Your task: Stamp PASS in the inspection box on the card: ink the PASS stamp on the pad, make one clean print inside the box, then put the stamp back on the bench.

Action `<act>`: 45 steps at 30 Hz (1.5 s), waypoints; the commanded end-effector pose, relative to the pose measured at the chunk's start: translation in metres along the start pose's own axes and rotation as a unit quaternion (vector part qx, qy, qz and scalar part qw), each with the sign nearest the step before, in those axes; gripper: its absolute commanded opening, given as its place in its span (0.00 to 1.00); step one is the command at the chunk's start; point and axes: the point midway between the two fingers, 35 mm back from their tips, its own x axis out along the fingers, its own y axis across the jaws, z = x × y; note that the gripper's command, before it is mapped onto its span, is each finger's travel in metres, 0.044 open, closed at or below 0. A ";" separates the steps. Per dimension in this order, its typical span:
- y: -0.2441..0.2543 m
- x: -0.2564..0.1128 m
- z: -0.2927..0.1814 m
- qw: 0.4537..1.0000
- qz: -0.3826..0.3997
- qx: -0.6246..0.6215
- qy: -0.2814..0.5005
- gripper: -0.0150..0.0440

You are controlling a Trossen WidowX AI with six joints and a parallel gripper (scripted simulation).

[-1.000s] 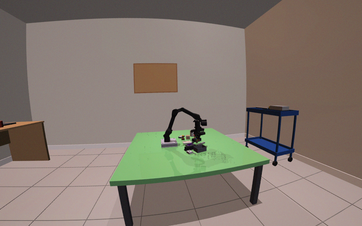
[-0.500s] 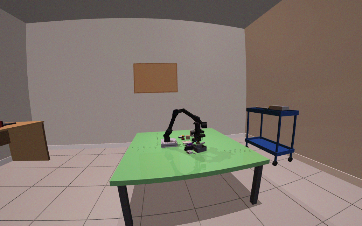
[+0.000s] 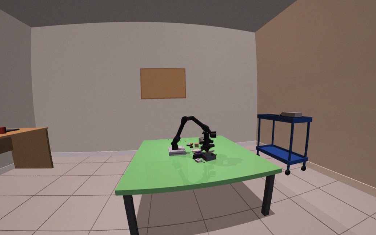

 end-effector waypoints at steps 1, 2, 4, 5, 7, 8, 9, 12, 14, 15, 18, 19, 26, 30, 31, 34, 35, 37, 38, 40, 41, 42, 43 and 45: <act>0.003 0.008 -0.002 1.000 0.004 -0.003 0.002 0.25; 0.003 0.009 -0.002 1.000 0.004 -0.003 0.002 0.25; 0.003 0.010 -0.002 1.000 0.004 -0.003 0.002 0.25; 0.003 0.010 -0.002 1.000 0.004 -0.003 0.002 0.25; 0.001 0.008 -0.001 1.000 0.001 0.000 0.001 0.30; 0.001 0.008 -0.001 1.000 0.001 0.000 0.001 0.34; 0.001 0.008 -0.001 1.000 0.001 0.000 0.001 0.39; 0.001 0.008 -0.001 1.000 0.001 0.000 0.001 0.52; 0.001 0.008 -0.001 1.000 0.001 0.000 0.001 0.61; 0.001 0.008 -0.001 1.000 0.001 0.000 0.001 0.65; 0.001 0.008 -0.001 1.000 0.001 0.000 0.001 0.68; 0.001 0.005 -0.001 1.000 0.001 0.000 0.001 0.68; -0.001 -0.099 0.001 1.000 0.004 -0.003 0.002 0.68; 0.000 -0.110 0.000 1.000 0.004 -0.003 0.002 0.68; 0.000 -0.110 0.000 1.000 0.004 -0.003 0.002 0.68; 0.000 -0.110 0.000 1.000 0.004 -0.003 0.002 0.68; 0.000 -0.110 0.000 1.000 0.004 -0.003 0.002 0.68; 0.000 -0.110 0.000 1.000 0.004 -0.003 0.002 0.68; 0.000 -0.110 0.000 1.000 0.004 -0.003 0.002 0.68; 0.000 -0.110 0.000 1.000 0.004 -0.003 0.002 0.68; 0.000 -0.110 0.000 1.000 0.004 -0.003 0.002 0.68; 0.000 -0.110 0.000 1.000 0.004 -0.003 0.002 0.68; 0.000 -0.110 0.000 1.000 0.004 -0.003 0.002 0.68; 0.000 -0.110 0.000 1.000 0.004 -0.003 0.002 0.68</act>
